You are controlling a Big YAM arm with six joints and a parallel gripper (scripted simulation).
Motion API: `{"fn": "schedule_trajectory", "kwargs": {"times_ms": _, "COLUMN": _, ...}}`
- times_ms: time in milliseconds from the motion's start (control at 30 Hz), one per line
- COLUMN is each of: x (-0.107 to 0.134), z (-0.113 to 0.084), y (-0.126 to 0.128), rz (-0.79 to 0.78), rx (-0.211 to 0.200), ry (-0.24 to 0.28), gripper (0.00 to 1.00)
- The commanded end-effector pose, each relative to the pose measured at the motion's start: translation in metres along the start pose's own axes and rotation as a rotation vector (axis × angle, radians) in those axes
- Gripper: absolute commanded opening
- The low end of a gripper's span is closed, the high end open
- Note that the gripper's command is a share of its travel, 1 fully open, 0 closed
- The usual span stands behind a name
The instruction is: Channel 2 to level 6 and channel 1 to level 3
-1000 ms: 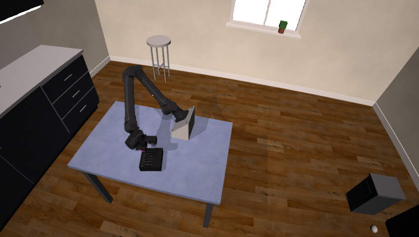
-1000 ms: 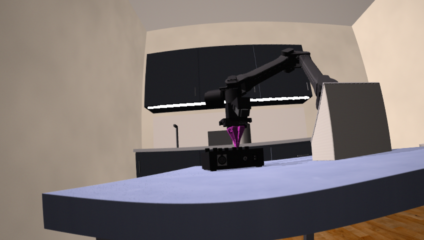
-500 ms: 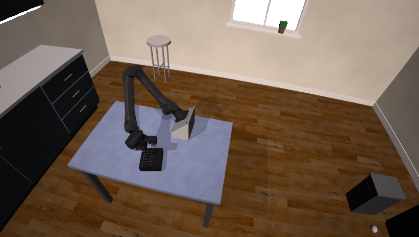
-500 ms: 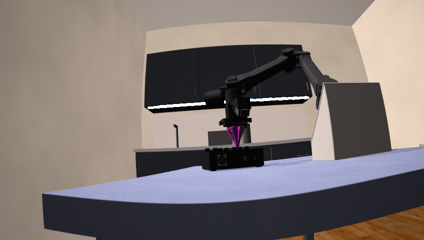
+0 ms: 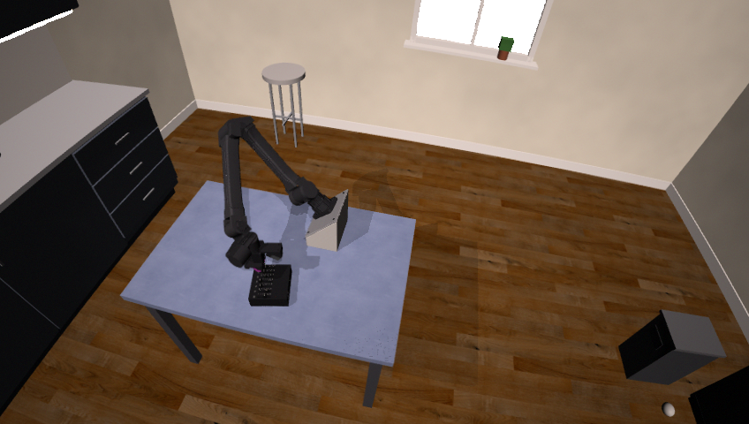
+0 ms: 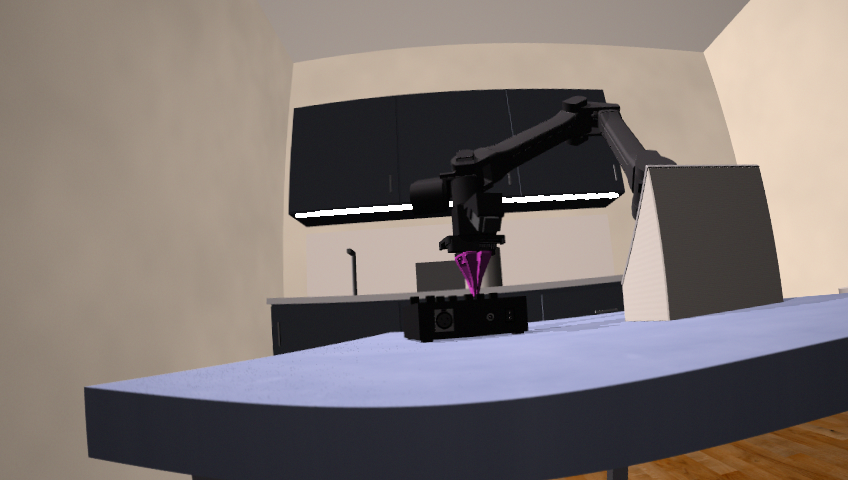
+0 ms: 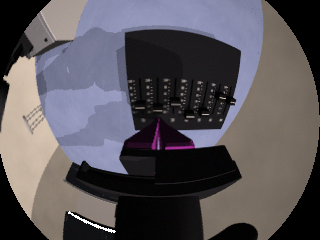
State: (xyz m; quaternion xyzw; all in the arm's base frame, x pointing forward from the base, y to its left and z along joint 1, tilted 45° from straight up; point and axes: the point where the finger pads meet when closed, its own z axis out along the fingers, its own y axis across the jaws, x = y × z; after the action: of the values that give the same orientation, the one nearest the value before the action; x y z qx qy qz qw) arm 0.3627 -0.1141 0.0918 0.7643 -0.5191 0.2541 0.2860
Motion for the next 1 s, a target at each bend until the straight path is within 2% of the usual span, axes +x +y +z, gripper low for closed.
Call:
{"fn": "schedule_trajectory", "kwargs": {"times_ms": 0, "x": -0.008, "z": 0.0, "y": -0.005, "rz": 0.003, "rx": 0.011, "ry": 0.002, "gripper": 0.0}}
{"fn": "schedule_trajectory", "kwargs": {"times_ms": 267, "x": -0.01, "z": 0.003, "y": -0.003, "rz": 0.01, "rx": 0.004, "ry": 0.001, "gripper": 0.0}}
{"fn": "schedule_trajectory", "kwargs": {"times_ms": 367, "x": -0.015, "z": -0.002, "y": -0.006, "rz": -0.002, "rx": 0.015, "ry": 0.003, "gripper": 0.0}}
{"fn": "schedule_trajectory", "kwargs": {"times_ms": 967, "x": -0.023, "z": -0.002, "y": -0.007, "rz": -0.002, "rx": 0.017, "ry": -0.001, "gripper": 0.0}}
